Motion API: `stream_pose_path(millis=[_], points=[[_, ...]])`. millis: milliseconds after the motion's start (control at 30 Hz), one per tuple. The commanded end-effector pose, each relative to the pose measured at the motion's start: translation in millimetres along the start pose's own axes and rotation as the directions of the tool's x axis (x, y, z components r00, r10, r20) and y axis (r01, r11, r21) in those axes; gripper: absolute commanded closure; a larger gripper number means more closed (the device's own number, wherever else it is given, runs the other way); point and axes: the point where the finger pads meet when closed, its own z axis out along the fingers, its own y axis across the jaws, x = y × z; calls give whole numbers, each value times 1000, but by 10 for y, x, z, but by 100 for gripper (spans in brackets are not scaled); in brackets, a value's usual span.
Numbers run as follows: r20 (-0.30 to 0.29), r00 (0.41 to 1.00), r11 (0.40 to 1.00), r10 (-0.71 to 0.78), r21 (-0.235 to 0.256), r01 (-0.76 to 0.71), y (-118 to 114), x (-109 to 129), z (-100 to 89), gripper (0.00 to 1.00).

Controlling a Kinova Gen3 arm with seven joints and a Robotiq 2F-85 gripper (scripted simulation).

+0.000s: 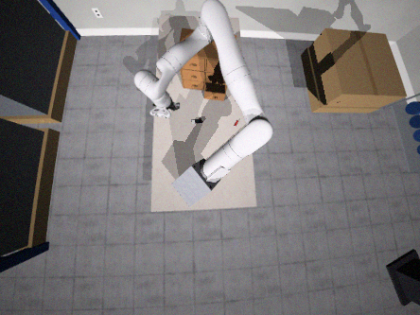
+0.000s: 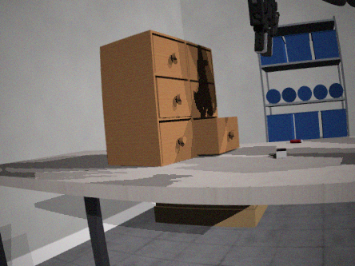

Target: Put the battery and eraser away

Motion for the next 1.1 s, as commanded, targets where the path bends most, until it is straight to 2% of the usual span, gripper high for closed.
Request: stream_pose_path(millis=[0,200,400,733,1067], points=[[-33,999,1000,20,-1,-20,-6,-49,-31,67],[-107,994,1000,19,-1,-20,-5,-12,-99,67],[-156,988,1000,19,-1,-20,-5,12,-145,67],[-183,983,1000,19,-1,-20,-4,25,-171,67],[-186,982,1000,19,-2,-20,-4,26,-174,67]])
